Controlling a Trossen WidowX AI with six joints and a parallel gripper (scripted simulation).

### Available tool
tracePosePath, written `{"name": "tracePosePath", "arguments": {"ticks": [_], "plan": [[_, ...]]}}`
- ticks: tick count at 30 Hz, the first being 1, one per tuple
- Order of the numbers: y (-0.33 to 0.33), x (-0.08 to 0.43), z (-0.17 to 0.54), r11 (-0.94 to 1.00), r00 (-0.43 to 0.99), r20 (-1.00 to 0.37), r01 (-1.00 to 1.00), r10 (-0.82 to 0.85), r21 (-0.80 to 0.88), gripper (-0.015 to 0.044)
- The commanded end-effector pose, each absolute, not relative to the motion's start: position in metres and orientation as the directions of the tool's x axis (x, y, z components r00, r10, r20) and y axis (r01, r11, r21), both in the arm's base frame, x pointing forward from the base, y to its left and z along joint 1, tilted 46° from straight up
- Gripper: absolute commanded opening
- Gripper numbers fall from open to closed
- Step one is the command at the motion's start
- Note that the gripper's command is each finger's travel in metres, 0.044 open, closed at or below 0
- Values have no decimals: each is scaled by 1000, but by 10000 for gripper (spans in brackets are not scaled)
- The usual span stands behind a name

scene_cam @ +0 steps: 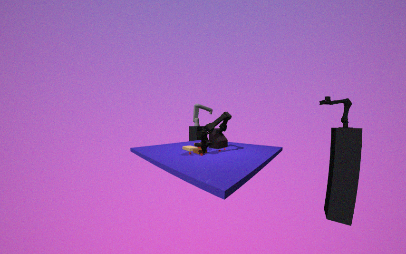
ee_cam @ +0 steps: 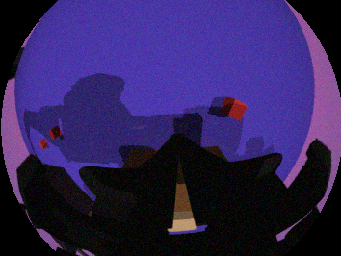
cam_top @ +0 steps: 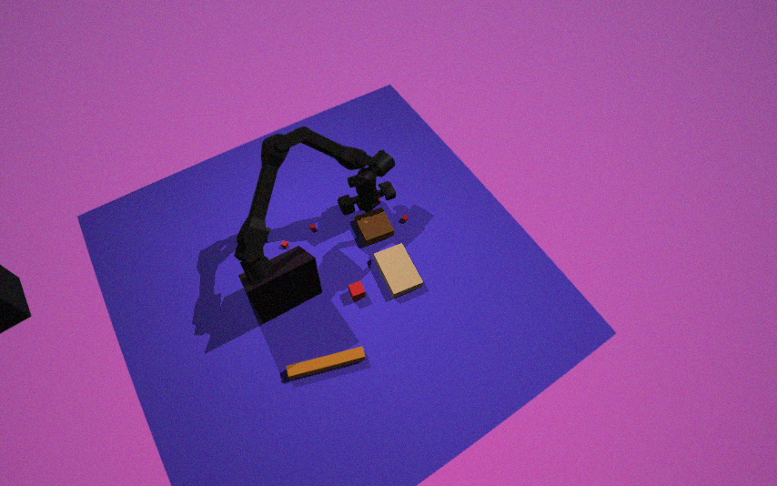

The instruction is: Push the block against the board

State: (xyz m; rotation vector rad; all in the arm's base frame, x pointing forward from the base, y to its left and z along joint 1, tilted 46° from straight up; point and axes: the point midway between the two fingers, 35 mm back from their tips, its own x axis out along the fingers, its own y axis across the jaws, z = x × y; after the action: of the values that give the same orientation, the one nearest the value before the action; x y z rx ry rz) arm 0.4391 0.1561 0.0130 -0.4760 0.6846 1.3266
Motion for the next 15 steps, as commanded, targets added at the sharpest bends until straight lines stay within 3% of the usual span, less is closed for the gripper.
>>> {"name": "tracePosePath", "arguments": {"ticks": [1,15], "plan": [[150,436,5,195,91,-695,-978,713,71,0],[135,432,-12,195,91,-696,-978,712,72,0]]}}
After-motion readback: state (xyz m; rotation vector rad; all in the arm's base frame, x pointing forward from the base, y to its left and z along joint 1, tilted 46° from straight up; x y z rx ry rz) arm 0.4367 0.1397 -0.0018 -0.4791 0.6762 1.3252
